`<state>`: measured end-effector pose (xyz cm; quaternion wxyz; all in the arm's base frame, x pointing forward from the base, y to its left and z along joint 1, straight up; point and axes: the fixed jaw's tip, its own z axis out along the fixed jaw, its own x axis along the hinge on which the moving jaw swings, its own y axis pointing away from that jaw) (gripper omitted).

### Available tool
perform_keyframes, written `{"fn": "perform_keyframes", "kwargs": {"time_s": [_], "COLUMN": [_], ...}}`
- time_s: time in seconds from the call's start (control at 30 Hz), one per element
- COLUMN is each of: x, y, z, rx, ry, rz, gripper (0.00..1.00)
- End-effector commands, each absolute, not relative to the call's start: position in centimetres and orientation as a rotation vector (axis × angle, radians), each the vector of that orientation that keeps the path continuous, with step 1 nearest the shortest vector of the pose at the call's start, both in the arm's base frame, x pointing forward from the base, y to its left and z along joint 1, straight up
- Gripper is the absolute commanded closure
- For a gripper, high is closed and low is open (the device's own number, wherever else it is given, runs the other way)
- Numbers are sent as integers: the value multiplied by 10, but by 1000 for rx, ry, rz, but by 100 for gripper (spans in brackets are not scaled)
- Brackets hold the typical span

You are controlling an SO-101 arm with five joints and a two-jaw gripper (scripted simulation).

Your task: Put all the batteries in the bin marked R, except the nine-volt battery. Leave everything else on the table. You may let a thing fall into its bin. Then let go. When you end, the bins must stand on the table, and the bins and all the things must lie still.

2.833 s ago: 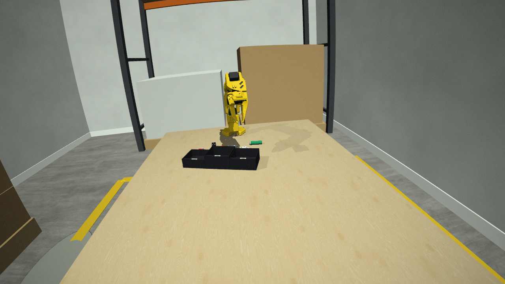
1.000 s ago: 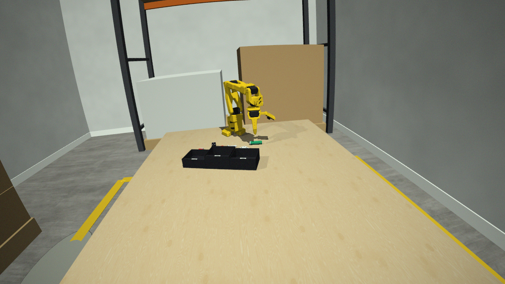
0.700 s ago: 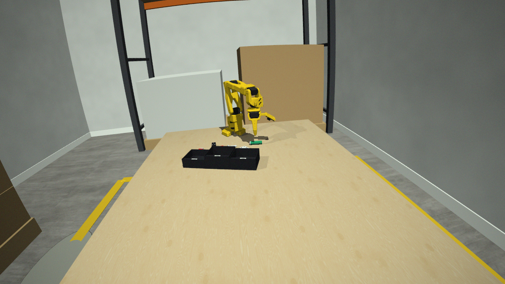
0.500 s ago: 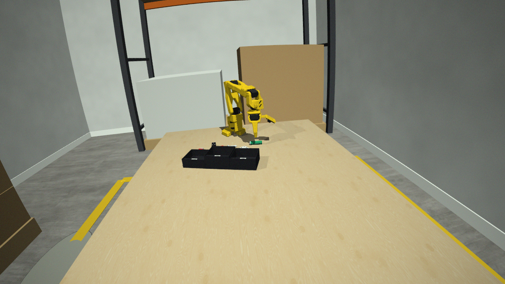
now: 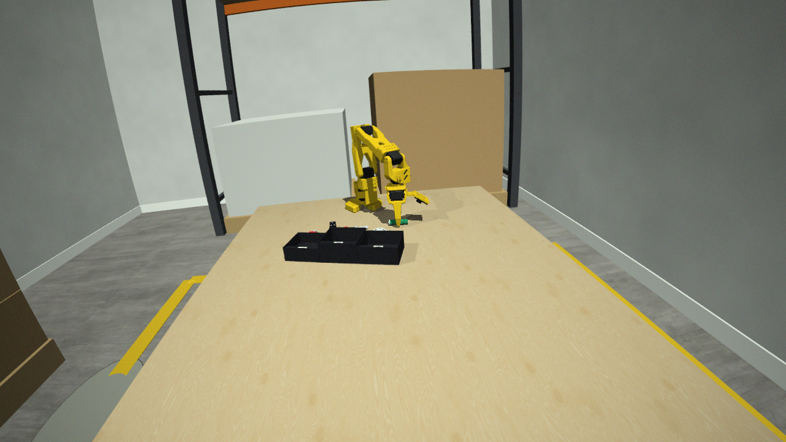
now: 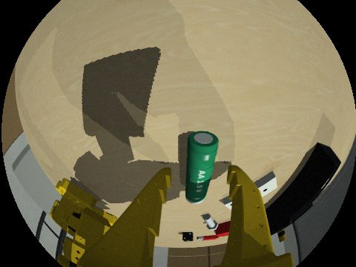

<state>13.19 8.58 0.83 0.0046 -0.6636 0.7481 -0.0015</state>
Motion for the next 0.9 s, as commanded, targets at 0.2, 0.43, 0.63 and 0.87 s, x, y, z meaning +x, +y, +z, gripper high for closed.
{"fn": "perform_keyframes", "kwargs": {"time_s": [0.2, 0.43, 0.63, 0.87], "x": [135, 134, 134, 134], "y": [90, 90, 90, 90], "z": [5, 5, 5, 5], "rx": [-2076, -2076, -2076, -2076], "ry": [2300, 2300, 2300, 2300], "rz": [-12, -12, -12, -12], "gripper": [79, 79, 79, 86]}}
